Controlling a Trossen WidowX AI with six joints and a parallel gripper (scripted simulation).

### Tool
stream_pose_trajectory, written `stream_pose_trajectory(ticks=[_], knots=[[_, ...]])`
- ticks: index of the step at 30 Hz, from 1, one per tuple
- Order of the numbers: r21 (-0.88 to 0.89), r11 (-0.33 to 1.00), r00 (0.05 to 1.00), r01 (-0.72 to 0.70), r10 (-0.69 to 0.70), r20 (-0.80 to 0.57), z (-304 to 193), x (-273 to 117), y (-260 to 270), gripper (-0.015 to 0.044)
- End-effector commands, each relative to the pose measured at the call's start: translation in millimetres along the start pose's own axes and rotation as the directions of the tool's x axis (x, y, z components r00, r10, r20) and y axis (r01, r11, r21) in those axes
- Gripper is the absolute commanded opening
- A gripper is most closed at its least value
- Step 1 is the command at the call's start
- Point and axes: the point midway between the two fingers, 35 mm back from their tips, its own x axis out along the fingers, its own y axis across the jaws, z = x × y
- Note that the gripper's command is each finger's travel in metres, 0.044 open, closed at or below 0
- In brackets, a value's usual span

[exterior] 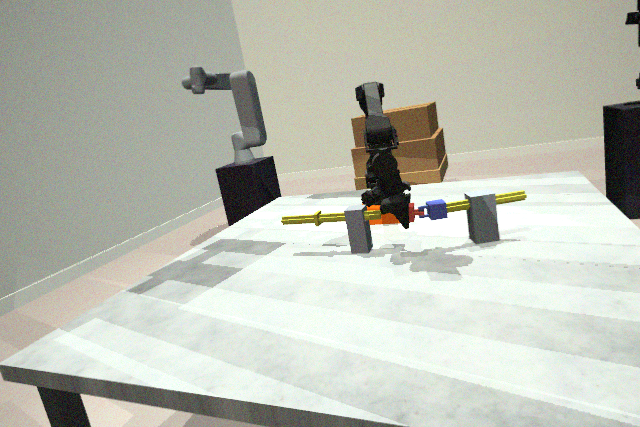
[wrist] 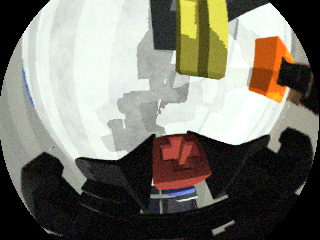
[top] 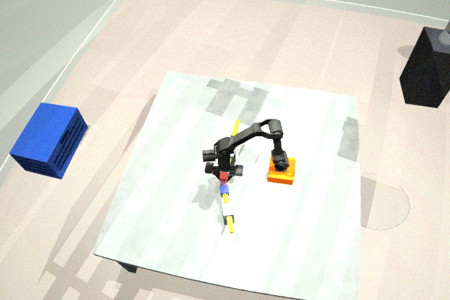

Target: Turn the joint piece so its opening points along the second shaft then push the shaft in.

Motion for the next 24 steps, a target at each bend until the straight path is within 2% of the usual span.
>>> stream_pose_trajectory(ticks=[1,24], knots=[[0.038,0.999,1.0,-0.008,0.009,-0.028,0.3,1.4,-1.8,0.0],[0.034,0.999,0.999,-0.009,0.01,-0.034,0.1,1.2,-1.6,0.0]])
